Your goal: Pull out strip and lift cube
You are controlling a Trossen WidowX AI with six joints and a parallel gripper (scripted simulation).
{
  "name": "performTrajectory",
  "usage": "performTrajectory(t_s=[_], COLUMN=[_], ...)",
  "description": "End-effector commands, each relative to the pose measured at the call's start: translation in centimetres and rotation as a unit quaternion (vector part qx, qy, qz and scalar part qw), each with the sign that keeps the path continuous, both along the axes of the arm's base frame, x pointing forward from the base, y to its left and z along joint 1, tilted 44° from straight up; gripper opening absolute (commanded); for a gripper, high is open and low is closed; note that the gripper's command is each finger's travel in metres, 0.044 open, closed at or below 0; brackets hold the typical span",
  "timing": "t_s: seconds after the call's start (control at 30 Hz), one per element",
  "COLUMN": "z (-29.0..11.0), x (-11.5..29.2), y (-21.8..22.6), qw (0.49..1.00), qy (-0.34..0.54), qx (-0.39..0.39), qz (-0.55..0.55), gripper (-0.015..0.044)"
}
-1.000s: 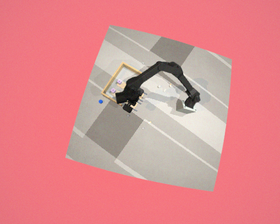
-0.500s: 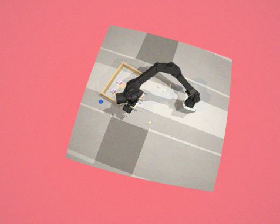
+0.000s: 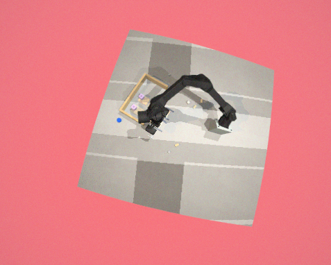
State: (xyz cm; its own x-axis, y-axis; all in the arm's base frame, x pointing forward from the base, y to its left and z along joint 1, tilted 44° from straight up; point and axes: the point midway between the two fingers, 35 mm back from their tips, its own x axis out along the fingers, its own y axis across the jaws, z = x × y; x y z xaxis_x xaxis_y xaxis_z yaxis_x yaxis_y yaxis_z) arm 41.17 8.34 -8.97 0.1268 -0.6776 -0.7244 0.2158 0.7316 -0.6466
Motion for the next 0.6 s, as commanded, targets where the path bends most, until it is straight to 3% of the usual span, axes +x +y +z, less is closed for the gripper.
performTrajectory(t_s=[0.0,0.57], z=[-0.67,-1.34], x=[-0.12,-0.08], y=[-0.65,-1.24], qw=[1.000,1.000], qy=[0.003,0.003], qx=[-0.004,-0.005], qz=[0.002,0.002], gripper=[0.0000,0.0000])
